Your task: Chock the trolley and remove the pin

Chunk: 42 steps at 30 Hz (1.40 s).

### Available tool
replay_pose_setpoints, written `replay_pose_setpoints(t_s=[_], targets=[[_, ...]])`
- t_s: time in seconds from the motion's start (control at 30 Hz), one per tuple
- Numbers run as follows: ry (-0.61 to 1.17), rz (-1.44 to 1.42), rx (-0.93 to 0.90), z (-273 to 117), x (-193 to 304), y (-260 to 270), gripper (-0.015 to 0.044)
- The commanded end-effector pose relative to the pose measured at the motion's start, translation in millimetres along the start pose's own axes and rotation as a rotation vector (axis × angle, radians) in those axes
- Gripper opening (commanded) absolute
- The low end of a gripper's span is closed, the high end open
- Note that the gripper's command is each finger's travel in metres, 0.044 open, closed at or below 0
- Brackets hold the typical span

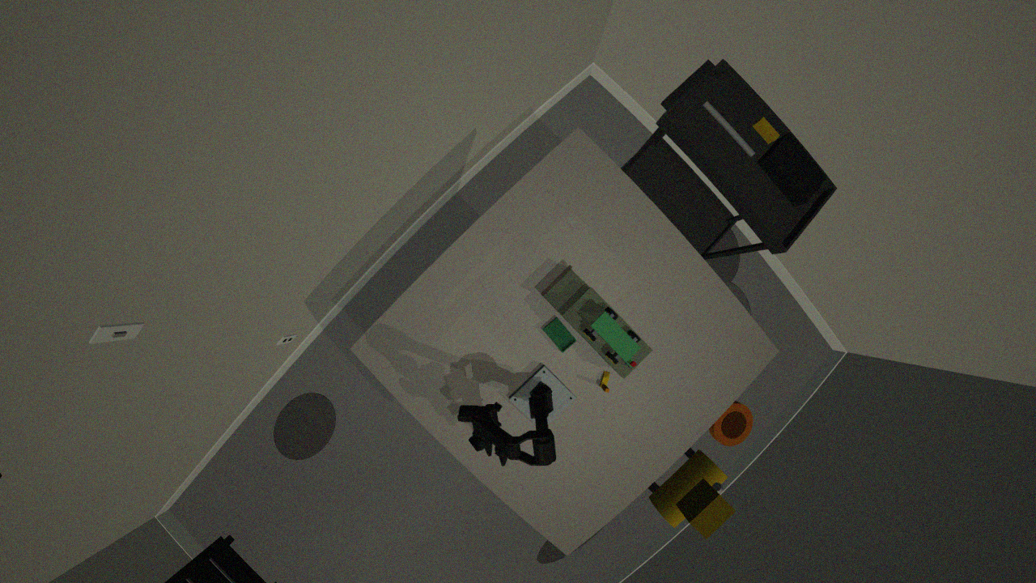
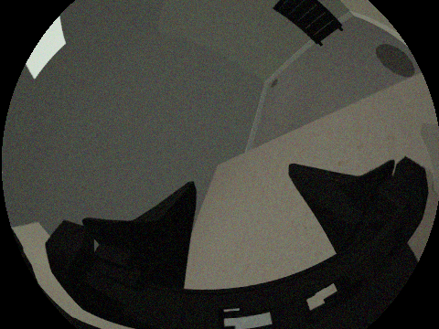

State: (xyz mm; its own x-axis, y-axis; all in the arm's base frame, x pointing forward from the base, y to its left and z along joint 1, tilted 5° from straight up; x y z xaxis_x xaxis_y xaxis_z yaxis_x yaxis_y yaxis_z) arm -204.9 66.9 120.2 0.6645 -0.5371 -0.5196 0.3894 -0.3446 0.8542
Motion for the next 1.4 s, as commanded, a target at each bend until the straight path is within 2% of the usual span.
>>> replay_pose_setpoints(t_s=[0.0,0.23,0.77,1.37], targets=[[-0.001,-0.001,0.002,-0.4,-0.2,-0.1,0.0374],[-0.013,-0.109,0.100,-18.0,-14.4,-1.1,0.0190],[-0.113,-0.318,0.477,-104.7,-31.8,-3.4,0.0190],[-0.159,-0.399,0.921,-208.0,-6.0,17.8,0.0190]])
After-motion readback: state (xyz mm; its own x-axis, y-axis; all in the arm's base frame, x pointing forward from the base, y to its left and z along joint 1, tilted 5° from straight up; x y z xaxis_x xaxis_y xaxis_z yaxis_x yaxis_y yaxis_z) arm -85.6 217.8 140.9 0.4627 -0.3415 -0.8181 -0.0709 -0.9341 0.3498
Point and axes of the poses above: the point midway between the two fingers, 35 mm back from their tips, its own z axis out along the fingers, its own y axis across the jaws, x = y × z, the point moved 7 cm from there along -z, back along the fingers, and after that the axes turned 5 degrees about z, right-handed, at the moved point
